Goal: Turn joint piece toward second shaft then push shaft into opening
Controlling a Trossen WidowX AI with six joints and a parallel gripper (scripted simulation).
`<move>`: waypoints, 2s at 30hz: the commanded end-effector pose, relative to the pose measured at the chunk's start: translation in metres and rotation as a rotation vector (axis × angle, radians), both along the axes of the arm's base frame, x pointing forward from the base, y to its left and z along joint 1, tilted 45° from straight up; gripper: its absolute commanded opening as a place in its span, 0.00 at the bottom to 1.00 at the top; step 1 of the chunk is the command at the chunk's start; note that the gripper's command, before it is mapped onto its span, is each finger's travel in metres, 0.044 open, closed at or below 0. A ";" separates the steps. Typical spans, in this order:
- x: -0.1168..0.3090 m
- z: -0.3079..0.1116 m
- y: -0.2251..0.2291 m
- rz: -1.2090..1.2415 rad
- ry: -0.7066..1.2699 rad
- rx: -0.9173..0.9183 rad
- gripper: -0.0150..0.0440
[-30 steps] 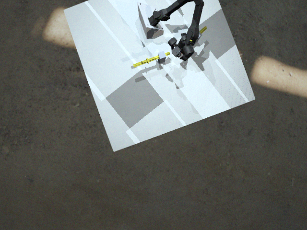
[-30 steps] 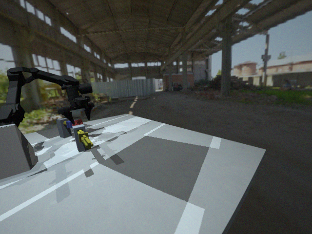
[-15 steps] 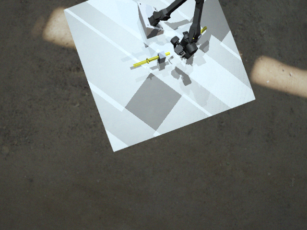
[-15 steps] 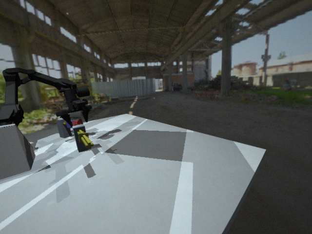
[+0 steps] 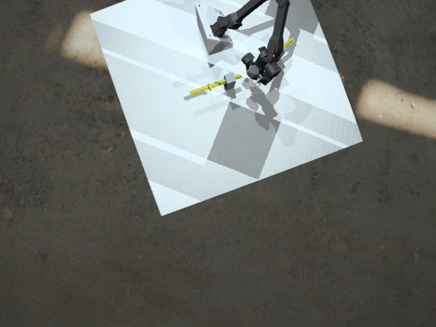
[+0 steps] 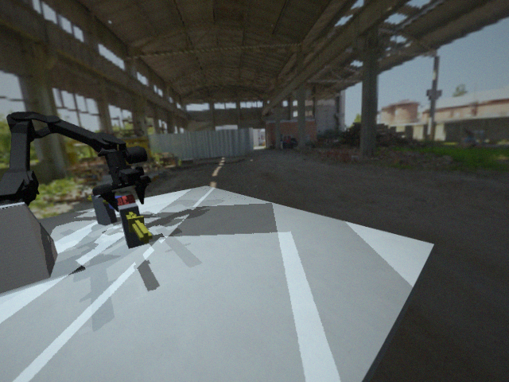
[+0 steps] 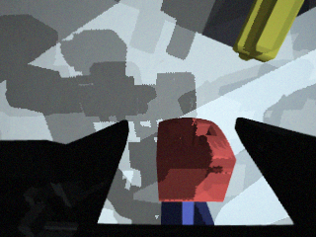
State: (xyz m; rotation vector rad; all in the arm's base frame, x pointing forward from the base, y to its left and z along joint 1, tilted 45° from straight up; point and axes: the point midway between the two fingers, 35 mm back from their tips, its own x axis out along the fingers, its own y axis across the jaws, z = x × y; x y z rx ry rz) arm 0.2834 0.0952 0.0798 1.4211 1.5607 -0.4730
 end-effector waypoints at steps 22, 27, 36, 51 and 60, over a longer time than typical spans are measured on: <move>0.000 -0.011 0.007 -0.001 0.006 -0.002 0.56; 0.000 -0.011 0.007 -0.001 0.006 -0.002 0.56; 0.000 -0.011 0.007 -0.001 0.006 -0.002 0.56; 0.000 -0.011 0.007 -0.001 0.006 -0.002 0.56; 0.000 -0.011 0.007 -0.001 0.006 -0.002 0.56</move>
